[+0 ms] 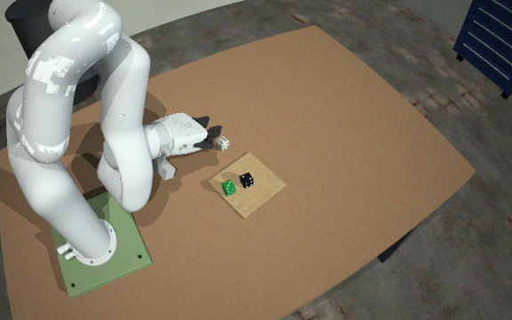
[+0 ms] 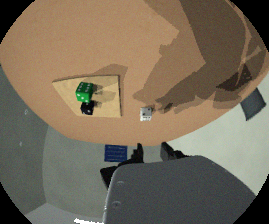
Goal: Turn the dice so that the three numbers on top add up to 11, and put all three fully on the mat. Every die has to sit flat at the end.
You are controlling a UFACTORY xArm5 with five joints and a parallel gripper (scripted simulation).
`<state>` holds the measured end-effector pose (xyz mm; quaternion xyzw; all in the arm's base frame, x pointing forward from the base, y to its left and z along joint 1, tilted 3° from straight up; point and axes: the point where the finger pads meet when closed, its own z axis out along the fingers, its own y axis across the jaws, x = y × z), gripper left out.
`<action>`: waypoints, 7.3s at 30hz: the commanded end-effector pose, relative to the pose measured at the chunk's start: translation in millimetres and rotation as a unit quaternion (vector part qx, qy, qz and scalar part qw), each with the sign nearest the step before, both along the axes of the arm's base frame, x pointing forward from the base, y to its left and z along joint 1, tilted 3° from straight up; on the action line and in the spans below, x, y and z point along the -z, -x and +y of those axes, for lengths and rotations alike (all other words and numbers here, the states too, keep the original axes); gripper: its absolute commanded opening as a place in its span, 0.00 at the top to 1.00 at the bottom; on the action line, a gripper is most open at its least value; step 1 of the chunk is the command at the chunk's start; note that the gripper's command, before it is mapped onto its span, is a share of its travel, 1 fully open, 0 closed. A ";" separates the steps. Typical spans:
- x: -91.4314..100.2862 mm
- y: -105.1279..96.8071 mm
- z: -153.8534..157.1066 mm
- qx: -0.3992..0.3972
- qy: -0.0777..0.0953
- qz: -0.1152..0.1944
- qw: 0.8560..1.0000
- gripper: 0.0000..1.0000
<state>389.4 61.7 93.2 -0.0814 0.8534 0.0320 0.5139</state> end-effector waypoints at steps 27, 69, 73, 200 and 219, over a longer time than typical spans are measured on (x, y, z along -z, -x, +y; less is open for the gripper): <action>-15.4 -24.7 4.3 0.005 0.035 0.252 0.967 0.58; -32.4 -52.2 9.2 0.017 0.069 0.501 0.862 0.00; -32.4 -52.2 9.2 0.017 0.069 0.501 0.862 0.00; 56.6 -42.9 3.6 -0.011 0.086 0.499 0.863 0.58; 56.6 -42.9 3.6 -0.011 0.086 0.499 0.863 0.58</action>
